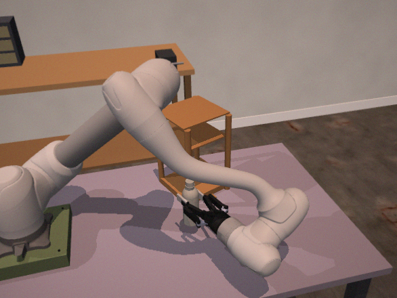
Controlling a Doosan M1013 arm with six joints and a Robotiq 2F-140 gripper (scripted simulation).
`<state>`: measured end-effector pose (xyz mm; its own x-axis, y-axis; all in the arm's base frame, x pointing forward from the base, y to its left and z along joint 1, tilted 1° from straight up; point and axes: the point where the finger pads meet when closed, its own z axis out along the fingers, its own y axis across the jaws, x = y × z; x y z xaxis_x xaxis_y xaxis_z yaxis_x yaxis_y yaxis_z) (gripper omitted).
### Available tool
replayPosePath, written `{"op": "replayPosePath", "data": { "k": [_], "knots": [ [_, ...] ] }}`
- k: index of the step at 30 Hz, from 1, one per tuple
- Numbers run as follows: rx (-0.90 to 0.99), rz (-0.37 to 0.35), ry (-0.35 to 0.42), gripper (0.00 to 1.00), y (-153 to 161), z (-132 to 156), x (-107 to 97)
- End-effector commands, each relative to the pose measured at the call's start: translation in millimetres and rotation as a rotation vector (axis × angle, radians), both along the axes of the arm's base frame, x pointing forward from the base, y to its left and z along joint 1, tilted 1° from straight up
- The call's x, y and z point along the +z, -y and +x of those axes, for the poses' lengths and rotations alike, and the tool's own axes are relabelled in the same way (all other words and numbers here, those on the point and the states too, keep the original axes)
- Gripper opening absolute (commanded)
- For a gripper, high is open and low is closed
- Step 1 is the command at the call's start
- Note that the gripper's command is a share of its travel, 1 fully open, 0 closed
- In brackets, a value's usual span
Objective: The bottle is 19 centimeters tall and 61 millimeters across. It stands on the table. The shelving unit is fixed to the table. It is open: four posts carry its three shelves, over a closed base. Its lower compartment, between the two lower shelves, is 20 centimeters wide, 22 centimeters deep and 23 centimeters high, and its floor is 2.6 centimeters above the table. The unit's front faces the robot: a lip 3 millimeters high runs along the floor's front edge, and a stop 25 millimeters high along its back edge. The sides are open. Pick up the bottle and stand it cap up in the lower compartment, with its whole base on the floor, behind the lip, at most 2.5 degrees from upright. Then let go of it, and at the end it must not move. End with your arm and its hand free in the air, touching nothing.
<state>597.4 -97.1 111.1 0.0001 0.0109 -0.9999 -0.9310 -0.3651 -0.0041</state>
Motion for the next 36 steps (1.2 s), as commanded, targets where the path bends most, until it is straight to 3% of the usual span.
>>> {"op": "replayPosePath", "data": {
  "k": [1,36],
  "knots": [
    [0.0,0.0,0.0,0.0,0.0,0.0,0.4],
    [0.0,0.0,0.0,0.0,-22.8,-8.6,0.6]
  ]
}}
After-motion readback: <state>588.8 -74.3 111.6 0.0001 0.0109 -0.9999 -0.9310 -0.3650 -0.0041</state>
